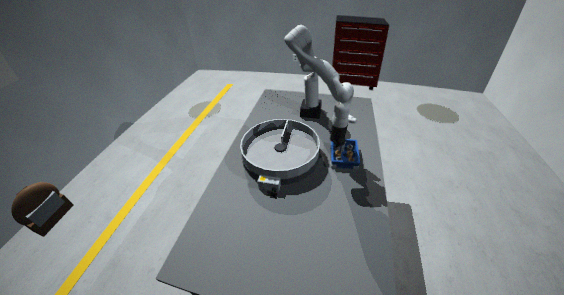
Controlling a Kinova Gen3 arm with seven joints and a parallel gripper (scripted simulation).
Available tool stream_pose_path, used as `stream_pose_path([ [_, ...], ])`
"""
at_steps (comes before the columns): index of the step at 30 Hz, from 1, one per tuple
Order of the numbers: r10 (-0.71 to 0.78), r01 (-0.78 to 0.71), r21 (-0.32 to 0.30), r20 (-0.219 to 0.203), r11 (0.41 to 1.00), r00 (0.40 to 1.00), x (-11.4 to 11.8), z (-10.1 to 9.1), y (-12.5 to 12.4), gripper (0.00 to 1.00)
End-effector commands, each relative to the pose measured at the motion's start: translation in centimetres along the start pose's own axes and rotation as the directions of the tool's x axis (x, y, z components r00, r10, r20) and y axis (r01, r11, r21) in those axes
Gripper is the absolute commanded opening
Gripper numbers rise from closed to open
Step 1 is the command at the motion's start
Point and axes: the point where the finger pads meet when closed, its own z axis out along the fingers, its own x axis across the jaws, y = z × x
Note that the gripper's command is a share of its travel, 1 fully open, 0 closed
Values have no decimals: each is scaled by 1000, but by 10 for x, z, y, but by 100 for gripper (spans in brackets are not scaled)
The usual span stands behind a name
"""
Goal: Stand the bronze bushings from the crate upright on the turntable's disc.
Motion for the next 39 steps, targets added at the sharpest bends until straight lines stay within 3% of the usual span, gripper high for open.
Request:
stream_pose_path([
  [1,13,-13,2,-3,1000,1000,2,1,-1,76],
  [11,12,-12,3,-1,1000,1000,2,4,-1,76],
  [21,15,-15,5,2,1000,1000,0,21,-3,76],
  [39,15,-15,3,0,1000,1000,1,21,-2,76],
])
